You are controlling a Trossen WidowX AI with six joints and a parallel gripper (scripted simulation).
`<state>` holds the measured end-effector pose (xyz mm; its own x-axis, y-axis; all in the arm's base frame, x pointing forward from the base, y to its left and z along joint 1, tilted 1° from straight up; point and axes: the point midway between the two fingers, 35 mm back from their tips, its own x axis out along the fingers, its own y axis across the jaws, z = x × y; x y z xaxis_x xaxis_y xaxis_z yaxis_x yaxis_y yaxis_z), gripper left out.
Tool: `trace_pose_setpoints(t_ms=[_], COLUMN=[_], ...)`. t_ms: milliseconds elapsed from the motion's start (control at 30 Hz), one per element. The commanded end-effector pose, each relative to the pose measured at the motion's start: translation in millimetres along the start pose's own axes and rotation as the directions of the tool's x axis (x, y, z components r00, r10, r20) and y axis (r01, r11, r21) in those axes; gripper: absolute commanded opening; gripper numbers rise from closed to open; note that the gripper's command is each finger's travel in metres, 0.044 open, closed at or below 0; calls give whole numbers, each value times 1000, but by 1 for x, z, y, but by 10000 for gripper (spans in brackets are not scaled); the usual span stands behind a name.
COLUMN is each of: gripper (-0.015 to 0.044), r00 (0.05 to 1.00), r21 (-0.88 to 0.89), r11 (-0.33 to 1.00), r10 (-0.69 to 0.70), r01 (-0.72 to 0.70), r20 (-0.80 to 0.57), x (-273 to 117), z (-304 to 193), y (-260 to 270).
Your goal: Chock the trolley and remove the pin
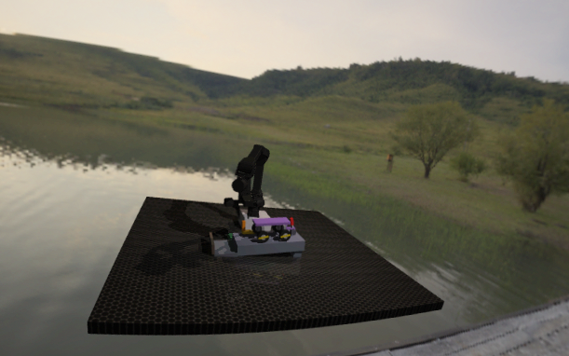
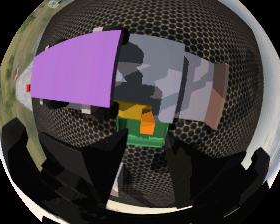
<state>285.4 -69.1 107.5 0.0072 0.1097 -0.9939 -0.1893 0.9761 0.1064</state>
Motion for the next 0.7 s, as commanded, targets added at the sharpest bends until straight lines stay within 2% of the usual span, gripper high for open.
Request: trace_pose_setpoints(t_ms=[0,33,167,300,400,667], gripper=[190,190,295,190,190,190], r00=[1000,1000,1000,998,991,992], r21=[-6,-6,0,-10,-1,231], r11=[1000,1000,1000,1000,998,973], r10=[-3,-3,-1,-19,-68,-28], r01=[3,3,1,19,69,-1], r20=[12,12,3,57,119,124], x=[-13,-13,-6,-14,-26,-28], z=[1,1,1,3,16,28], y=[0,0,0,10,17,46])
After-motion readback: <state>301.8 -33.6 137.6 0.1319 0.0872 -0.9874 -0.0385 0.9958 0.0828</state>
